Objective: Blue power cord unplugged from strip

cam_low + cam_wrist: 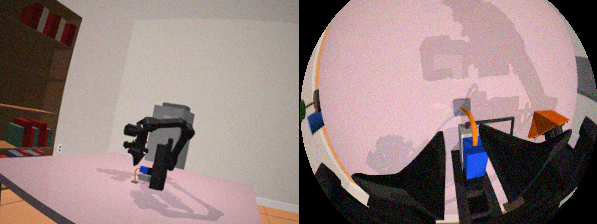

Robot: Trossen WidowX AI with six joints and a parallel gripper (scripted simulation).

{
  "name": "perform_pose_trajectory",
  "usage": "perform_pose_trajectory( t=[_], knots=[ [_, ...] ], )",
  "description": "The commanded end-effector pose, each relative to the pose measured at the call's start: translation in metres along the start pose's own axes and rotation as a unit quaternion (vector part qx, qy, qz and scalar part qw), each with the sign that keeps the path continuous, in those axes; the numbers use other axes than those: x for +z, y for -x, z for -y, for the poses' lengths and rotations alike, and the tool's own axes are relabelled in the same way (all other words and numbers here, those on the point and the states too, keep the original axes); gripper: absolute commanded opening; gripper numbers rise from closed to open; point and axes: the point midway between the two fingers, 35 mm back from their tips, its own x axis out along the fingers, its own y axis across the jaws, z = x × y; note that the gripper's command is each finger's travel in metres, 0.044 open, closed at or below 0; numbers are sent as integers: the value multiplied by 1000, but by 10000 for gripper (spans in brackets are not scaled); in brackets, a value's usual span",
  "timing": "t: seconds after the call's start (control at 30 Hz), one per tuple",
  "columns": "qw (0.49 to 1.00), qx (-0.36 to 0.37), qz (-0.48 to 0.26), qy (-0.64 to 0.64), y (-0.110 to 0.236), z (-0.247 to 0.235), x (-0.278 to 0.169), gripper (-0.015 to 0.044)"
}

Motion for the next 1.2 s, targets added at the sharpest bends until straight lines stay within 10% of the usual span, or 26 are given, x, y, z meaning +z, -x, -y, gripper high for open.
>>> perform_pose_trajectory(
  t=[0.0,1.17],
  knots=[
    [999,-8,-24,-25,1,17,1,160],
    [999,-8,-26,-25,2,15,-39,160]
  ],
)
